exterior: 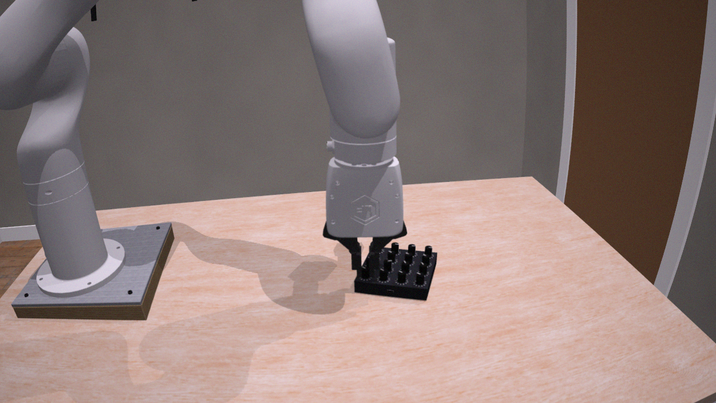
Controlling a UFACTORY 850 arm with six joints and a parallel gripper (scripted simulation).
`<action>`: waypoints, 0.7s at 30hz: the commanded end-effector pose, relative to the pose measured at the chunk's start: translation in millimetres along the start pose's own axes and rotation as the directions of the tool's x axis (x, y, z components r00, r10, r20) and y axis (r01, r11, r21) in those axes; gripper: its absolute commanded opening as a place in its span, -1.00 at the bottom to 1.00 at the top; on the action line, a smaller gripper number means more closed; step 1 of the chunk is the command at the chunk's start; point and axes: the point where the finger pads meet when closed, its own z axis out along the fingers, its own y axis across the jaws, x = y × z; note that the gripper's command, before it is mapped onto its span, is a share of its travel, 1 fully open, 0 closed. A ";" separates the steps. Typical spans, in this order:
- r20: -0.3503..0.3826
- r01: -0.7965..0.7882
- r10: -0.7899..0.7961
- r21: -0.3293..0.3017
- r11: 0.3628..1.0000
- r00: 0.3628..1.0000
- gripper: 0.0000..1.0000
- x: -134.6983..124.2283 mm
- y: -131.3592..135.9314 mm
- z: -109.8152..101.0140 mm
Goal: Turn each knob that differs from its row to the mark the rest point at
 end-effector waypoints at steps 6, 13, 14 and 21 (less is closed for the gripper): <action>0.003 -0.005 0.005 -0.001 1.000 1.000 -0.84 0.0 0.8 -0.7; 0.003 -0.005 0.005 -0.001 1.000 1.000 -0.61 0.0 0.8 -0.7; 0.003 -0.005 0.005 -0.001 1.000 1.000 -0.61 0.0 0.8 -0.7; 0.003 -0.005 0.005 -0.001 1.000 1.000 -0.61 0.0 0.8 -0.7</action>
